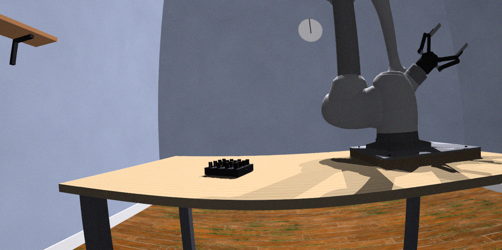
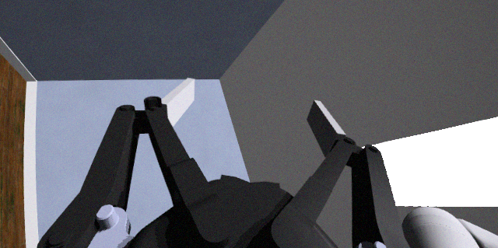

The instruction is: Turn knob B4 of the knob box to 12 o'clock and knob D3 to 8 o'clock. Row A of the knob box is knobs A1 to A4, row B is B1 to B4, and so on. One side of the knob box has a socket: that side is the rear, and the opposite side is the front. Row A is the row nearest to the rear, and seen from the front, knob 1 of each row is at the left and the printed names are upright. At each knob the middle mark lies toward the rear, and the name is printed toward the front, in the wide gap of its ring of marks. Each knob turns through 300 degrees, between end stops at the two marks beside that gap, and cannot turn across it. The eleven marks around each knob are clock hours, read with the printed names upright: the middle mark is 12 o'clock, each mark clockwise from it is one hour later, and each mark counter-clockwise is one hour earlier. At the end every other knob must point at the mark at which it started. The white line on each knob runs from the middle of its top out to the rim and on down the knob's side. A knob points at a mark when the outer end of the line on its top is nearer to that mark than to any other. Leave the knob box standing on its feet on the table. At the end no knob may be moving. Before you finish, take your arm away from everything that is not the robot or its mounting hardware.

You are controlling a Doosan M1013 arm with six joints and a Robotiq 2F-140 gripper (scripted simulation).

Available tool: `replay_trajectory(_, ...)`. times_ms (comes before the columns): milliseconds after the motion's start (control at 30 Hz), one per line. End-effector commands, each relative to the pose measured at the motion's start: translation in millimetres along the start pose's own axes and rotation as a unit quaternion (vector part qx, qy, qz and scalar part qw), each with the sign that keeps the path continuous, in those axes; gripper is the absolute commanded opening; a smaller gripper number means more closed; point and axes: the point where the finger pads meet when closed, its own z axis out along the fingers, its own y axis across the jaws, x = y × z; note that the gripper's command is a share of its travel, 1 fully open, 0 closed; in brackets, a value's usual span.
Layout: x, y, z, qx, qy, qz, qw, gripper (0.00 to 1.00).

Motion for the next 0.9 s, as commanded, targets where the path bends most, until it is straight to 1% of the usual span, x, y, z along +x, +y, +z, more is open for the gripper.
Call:
replay_trajectory(0, 0.0, 0.0, 0.0, 0.000, 0.000, 0.000, 1.000, 1.00)
replay_trajectory(633, 0.2, 0.0, -0.1, 0.000, 0.000, 0.000, 1.000, 1.00)
replay_trajectory(867, 7.5, -0.4, -5.4, 0.011, 0.005, 0.004, 1.000, 1.00)
